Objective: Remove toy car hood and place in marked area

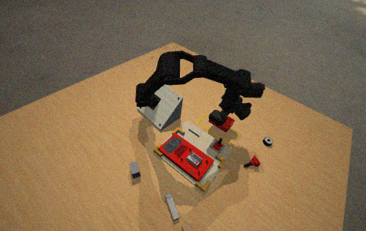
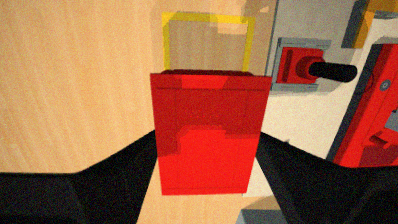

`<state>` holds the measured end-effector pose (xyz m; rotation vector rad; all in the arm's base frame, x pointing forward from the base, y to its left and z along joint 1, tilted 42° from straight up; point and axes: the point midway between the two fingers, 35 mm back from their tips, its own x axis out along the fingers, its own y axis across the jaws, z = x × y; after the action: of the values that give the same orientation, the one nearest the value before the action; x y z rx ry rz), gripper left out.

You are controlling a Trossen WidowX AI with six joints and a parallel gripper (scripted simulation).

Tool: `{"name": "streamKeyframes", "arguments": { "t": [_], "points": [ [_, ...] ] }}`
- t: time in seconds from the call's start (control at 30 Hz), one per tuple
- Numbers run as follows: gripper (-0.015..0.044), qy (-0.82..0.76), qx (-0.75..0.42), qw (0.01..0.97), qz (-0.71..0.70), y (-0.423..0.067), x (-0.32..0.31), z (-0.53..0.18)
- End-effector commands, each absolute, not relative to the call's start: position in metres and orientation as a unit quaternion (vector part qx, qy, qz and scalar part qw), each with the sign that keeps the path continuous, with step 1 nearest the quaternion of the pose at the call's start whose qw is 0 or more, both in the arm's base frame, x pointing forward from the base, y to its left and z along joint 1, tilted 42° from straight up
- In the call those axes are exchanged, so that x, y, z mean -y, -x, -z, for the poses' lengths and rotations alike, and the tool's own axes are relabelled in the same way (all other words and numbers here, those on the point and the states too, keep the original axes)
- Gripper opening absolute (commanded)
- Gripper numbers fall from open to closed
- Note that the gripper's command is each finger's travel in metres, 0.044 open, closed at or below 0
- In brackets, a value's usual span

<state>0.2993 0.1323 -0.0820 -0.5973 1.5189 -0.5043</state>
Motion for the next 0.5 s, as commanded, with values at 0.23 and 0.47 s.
{"name": "streamKeyframes", "arguments": {
  "t": [0.23, 0.47],
  "points": [
    [0.0000, 0.269, -0.670, 0.655, 0.222, -0.2978, -0.1261, 0.0871],
    [0.0000, 0.270, -0.670, 0.655, 0.222, -0.2975, -0.1234, 0.0899]
  ]
}}
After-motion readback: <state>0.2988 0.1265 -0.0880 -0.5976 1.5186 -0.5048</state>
